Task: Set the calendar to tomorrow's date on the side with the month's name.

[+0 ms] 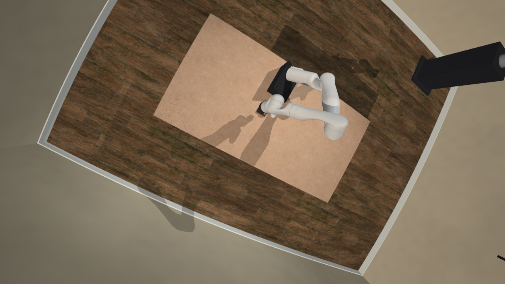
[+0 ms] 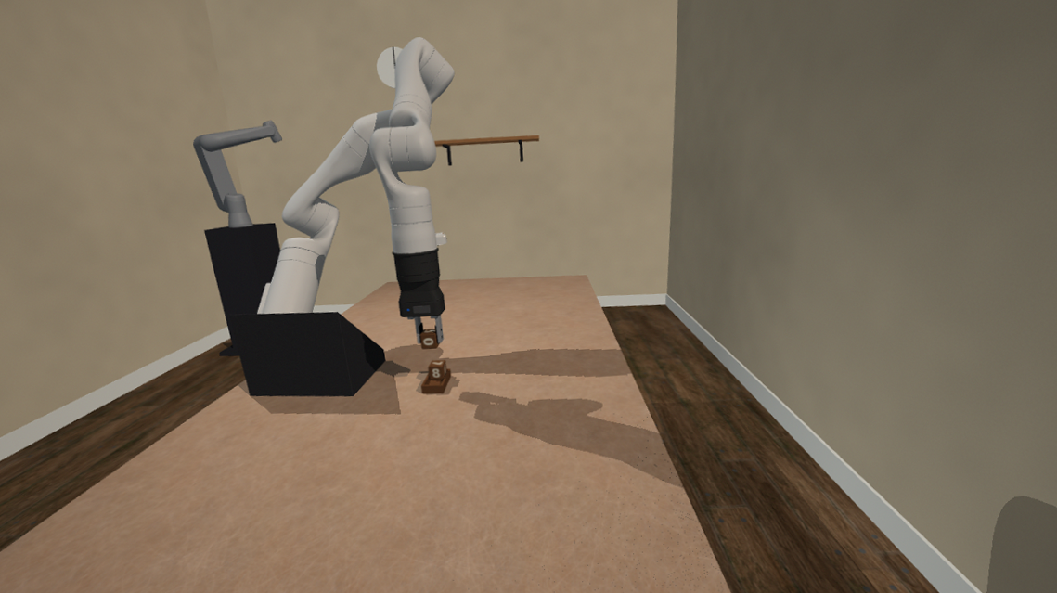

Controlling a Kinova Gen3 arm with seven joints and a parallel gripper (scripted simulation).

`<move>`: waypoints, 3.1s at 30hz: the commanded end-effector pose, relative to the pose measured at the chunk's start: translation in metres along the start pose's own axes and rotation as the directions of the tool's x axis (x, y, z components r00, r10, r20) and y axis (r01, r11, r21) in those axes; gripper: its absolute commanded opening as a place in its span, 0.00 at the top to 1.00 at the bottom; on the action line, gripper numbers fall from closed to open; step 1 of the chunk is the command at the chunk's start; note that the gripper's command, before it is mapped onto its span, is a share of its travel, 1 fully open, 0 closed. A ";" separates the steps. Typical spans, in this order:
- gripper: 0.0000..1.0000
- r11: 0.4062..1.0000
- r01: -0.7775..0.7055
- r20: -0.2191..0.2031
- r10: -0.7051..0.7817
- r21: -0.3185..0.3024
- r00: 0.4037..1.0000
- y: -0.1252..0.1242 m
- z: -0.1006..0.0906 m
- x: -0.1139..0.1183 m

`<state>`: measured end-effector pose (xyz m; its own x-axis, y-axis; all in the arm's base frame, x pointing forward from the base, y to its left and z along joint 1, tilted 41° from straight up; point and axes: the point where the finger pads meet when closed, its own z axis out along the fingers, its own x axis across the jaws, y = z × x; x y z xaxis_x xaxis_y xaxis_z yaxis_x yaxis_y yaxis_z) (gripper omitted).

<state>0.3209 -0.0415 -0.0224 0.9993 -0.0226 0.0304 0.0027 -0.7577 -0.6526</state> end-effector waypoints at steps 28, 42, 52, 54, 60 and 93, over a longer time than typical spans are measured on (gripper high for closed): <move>0.43 1.000 -0.004 0.008 0.004 0.006 1.000 -0.001 0.047 -0.002; 0.43 1.000 -0.004 0.008 0.004 0.006 1.000 -0.001 0.047 -0.002; 0.43 1.000 -0.004 0.008 0.004 0.006 1.000 -0.001 0.047 -0.002; 0.43 1.000 -0.004 0.008 0.004 0.006 1.000 -0.001 0.047 -0.002; 0.43 1.000 -0.004 0.008 0.004 0.006 1.000 -0.001 0.047 -0.002; 0.43 1.000 -0.004 0.008 0.004 0.006 1.000 -0.001 0.065 -0.002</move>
<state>0.3215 0.0016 -0.0708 0.9995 -0.0198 0.0237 0.0006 -0.7542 -0.6566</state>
